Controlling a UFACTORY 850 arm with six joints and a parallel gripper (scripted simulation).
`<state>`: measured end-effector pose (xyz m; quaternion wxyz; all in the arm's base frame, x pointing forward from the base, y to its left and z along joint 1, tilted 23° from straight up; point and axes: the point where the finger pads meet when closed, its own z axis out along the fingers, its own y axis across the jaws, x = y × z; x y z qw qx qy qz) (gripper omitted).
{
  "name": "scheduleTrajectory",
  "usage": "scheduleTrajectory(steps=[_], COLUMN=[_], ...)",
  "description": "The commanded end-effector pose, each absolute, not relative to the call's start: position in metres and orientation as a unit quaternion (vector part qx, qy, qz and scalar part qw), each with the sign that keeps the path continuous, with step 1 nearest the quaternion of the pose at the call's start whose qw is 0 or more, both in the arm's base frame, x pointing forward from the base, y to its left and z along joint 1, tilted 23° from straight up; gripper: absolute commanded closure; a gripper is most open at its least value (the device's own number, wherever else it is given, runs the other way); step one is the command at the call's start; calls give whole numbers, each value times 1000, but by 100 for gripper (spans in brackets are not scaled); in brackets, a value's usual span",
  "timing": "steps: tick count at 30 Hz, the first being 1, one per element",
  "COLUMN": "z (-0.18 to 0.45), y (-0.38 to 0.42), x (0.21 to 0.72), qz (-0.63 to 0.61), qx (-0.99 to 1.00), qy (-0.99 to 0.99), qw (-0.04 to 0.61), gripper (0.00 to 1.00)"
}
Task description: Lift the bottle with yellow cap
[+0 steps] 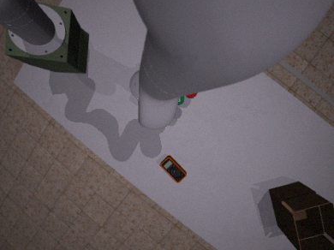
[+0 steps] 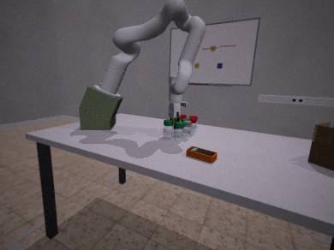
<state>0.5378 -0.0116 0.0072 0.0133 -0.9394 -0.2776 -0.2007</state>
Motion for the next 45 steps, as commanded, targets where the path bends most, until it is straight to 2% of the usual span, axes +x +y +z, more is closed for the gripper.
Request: scheduleTrajectory(steps=[1, 29, 45], z=[9, 13, 36], y=[-10, -3, -7], x=[540, 551, 541], qz=[-201, -201, -201], qx=[-939, -939, -939], qy=[-278, -278, -277], qw=[13, 13, 13], gripper=[21, 21, 21])
